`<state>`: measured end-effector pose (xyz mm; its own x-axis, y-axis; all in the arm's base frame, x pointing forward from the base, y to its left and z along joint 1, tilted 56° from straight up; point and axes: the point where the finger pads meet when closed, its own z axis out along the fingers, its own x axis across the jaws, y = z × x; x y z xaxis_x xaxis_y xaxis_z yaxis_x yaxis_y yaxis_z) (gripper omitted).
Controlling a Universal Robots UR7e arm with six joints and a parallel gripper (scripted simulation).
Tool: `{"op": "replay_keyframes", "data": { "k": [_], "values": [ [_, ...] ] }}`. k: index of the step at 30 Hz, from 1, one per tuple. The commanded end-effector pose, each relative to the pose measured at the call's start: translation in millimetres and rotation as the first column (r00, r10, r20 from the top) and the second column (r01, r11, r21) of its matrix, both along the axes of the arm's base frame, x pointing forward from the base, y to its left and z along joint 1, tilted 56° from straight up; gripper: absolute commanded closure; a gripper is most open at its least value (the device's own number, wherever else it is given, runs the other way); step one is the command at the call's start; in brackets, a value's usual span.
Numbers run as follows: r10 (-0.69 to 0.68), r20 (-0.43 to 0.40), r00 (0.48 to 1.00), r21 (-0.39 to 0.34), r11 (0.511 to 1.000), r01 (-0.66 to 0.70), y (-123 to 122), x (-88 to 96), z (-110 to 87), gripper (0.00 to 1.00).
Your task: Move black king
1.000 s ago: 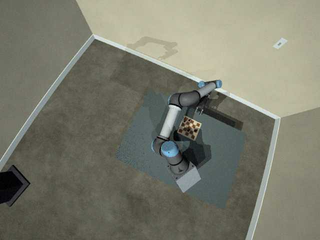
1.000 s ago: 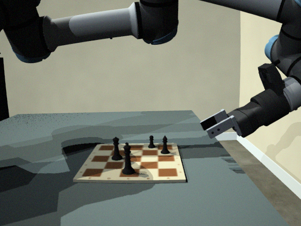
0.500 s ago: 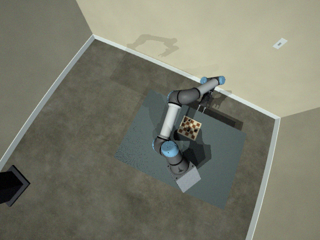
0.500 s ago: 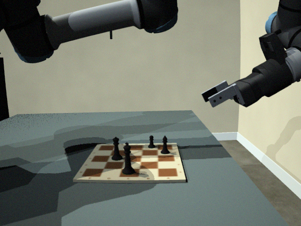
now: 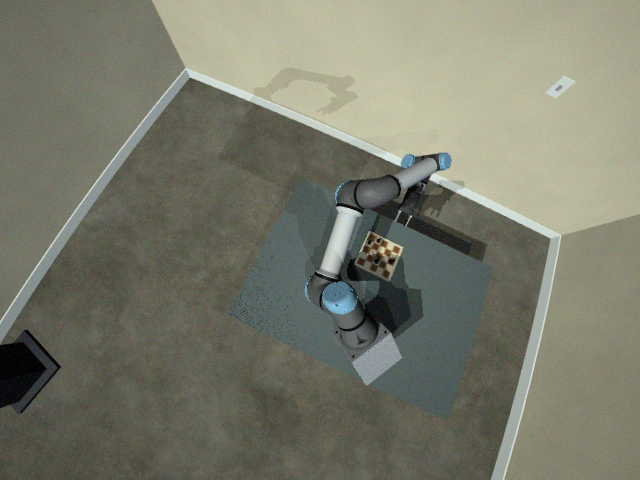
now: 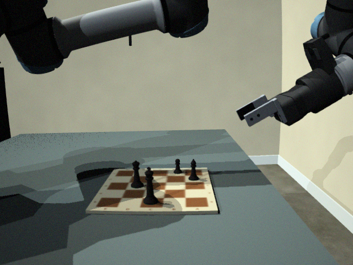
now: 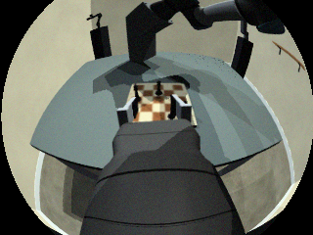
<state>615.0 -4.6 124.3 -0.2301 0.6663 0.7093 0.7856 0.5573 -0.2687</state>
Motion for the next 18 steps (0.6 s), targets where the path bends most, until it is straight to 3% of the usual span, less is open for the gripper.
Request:
{"op": "replay_keyframes", "data": {
  "k": [1,18],
  "values": [
    [-0.019,0.006,1.000,0.002,1.000,0.019,-3.5,-0.8,-2.3,0.00],
    [-0.189,0.057,0.980,0.030,0.982,0.187,-26.3,-12.4,-28.3,0.00]
  ]
}}
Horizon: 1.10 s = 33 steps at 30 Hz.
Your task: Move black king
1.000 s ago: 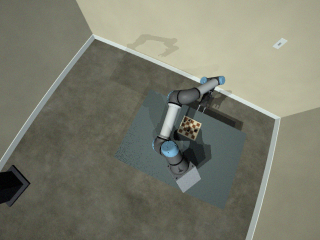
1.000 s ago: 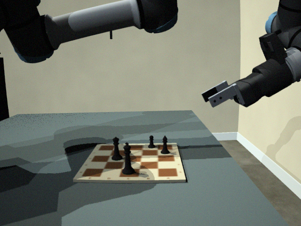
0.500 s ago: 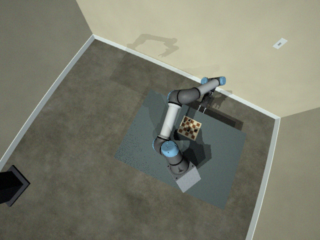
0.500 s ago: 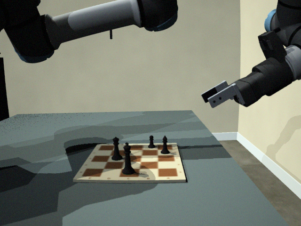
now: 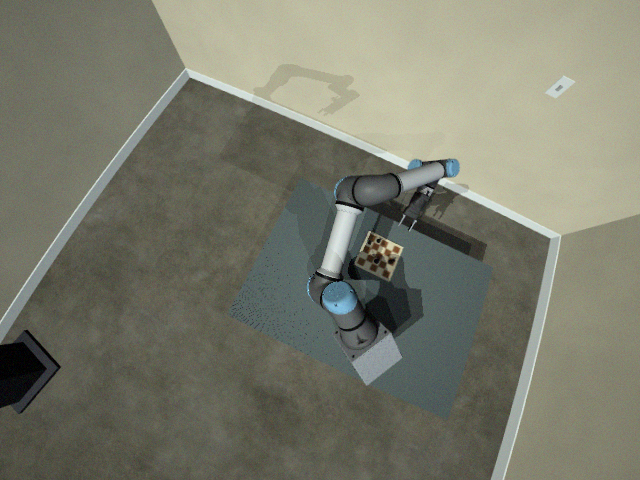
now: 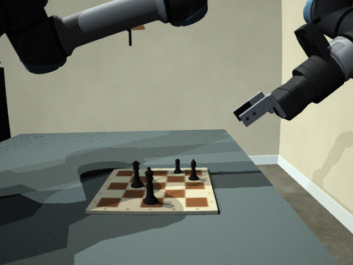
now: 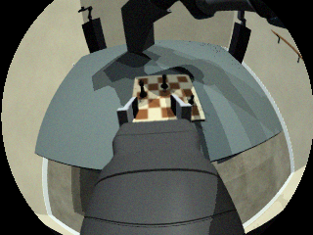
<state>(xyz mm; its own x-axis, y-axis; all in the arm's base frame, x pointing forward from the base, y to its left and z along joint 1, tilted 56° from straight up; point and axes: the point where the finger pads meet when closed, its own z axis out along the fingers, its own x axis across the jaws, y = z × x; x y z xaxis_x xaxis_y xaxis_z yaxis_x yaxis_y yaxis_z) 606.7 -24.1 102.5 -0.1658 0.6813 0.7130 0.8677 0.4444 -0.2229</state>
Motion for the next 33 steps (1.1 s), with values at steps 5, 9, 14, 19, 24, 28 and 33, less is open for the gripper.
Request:
{"op": "replay_keyframes", "data": {
  "k": [5,9,14,19,24,28,33],
  "values": [
    [-0.135,0.042,0.990,0.021,0.991,0.134,-16.7,-12.9,-19.1,0.00],
    [-0.212,0.066,0.975,0.036,0.977,0.210,-24.2,-22.4,-29.7,0.00],
    [-0.273,0.084,0.958,0.050,0.962,0.269,-29.2,-30.9,-37.6,0.00],
    [-0.374,0.114,0.921,0.077,0.927,0.367,-35.5,-47.3,-50.1,0.00],
    [-0.470,0.142,0.871,0.107,0.882,0.459,-38.6,-65.7,-60.9,0.00],
    [-0.541,0.162,0.825,0.134,0.841,0.525,-38.5,-81.0,-67.9,0.00],
    [-0.589,0.175,0.789,0.154,0.808,0.569,-37.1,-92.3,-72.2,0.00]
  ]
}}
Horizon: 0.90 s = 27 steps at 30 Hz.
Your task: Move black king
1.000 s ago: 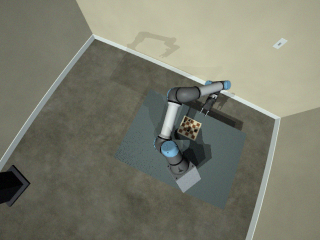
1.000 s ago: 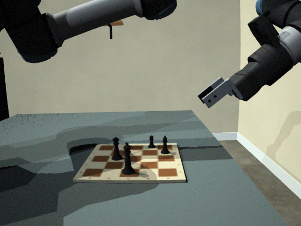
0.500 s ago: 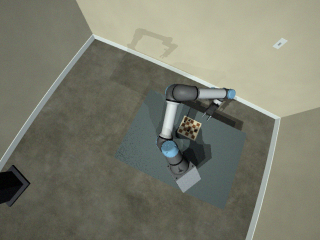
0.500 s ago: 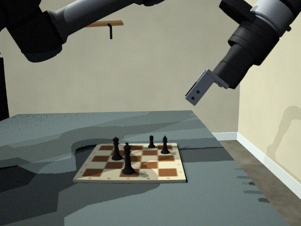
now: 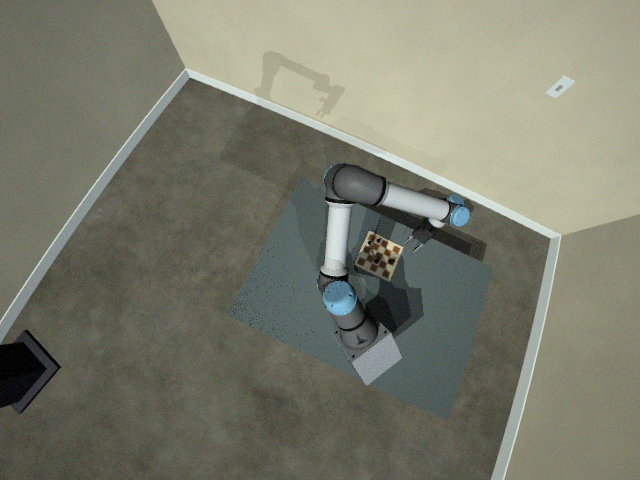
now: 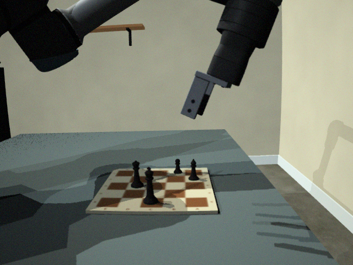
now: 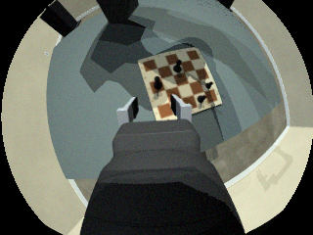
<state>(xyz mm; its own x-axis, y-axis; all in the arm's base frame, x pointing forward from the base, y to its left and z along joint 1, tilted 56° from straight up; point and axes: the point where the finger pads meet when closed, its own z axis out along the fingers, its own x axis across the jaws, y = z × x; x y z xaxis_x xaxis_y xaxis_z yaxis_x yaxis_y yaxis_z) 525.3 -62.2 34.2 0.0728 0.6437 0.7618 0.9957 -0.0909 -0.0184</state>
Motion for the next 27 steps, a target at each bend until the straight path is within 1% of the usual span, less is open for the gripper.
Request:
{"op": "replay_keyframes", "data": {
  "k": [1,12,14,20,27],
  "values": [
    [-0.075,0.030,0.997,0.012,0.997,0.075,1.7,-14.6,-5.1,0.00],
    [-0.242,0.098,0.965,0.050,0.970,0.238,14.0,-49.5,-12.7,0.00],
    [-0.242,0.098,0.965,0.050,0.970,0.238,14.0,-49.5,-12.7,0.00],
    [-0.301,0.122,0.946,0.067,0.953,0.295,21.3,-62.4,-13.7,0.00],
    [-0.343,0.139,0.929,0.079,0.939,0.334,27.5,-71.4,-13.8,0.00]
  ]
}}
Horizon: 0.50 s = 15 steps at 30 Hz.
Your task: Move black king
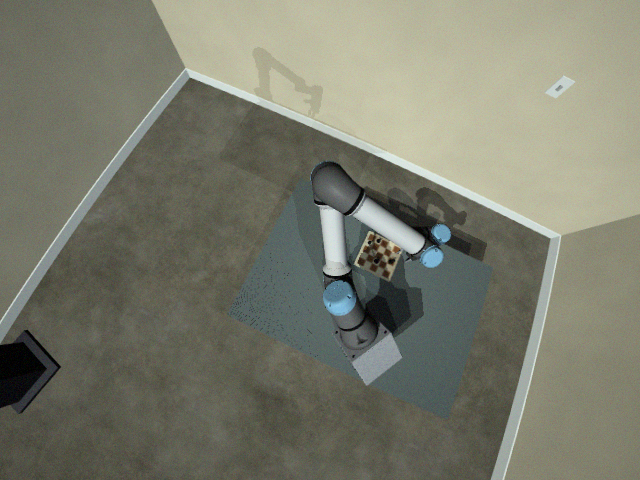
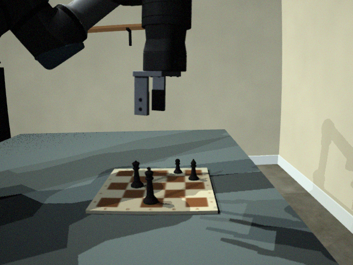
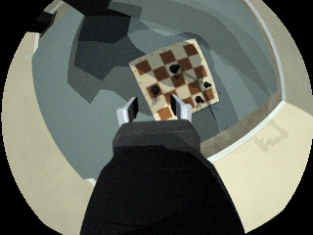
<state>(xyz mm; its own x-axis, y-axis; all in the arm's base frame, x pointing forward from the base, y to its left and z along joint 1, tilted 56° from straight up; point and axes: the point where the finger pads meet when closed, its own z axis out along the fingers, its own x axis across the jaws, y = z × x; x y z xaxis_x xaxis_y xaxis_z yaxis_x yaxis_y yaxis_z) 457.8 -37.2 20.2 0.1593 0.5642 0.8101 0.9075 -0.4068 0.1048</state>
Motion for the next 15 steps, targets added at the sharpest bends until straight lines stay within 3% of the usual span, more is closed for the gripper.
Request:
{"op": "replay_keyframes", "data": {
  "k": [1,15],
  "values": [
    [-0.025,0.013,1.000,0.003,1.000,0.025,3.0,-4.8,0.2,0.00],
    [-0.040,0.020,0.999,0.006,0.999,0.040,5.4,-8.0,0.3,0.00]
  ]
}}
